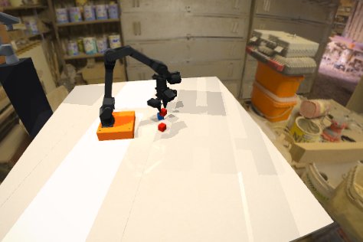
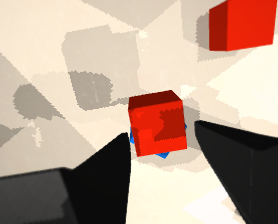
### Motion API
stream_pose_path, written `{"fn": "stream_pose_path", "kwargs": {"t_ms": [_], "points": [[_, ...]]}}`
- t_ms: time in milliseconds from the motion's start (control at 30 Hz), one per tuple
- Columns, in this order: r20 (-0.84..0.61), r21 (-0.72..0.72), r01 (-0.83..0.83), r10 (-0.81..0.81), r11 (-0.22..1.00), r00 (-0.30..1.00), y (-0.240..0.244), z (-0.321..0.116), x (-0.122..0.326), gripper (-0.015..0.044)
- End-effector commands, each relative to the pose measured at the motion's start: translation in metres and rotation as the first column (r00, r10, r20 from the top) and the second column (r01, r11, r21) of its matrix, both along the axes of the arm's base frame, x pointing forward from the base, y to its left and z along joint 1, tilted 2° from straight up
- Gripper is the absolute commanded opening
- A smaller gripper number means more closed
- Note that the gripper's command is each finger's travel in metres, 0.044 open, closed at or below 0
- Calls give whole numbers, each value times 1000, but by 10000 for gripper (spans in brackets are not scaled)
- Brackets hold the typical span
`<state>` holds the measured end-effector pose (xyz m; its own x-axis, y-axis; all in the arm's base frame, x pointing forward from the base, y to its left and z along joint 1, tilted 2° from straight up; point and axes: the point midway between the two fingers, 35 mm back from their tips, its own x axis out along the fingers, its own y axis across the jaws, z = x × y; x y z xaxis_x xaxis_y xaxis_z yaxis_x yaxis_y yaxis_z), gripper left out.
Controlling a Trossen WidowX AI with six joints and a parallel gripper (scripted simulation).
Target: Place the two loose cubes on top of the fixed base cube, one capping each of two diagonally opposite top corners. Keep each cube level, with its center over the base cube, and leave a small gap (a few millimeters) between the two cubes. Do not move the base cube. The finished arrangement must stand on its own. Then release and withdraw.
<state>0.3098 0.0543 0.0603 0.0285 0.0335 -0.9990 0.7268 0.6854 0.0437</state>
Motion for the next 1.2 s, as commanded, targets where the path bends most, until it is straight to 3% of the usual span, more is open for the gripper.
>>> {"fn": "stream_pose_path", "kwargs": {"t_ms": [0, 367, 400, 467, 800, 933, 1167], "points": [[8, 1, -1, 1, 1000, 1000, 0, 8, 1, 205], [9, 1, -1, 1, 1000, 1000, 0, 17, 1, 205], [4, 1, 2, -2, 1000, 1000, -2, 14, 0, 231], [5, 0, 6, -6, 1000, 1000, -13, 19, 0, 265], [9, -5, 26, -26, 1000, 1000, -89, 52, -17, 265], [9, -6, 27, -27, 1000, 1000, -94, 54, -19, 265], [9, -5, 27, -27, 1000, 1000, -93, 5, -16, 265]]}}
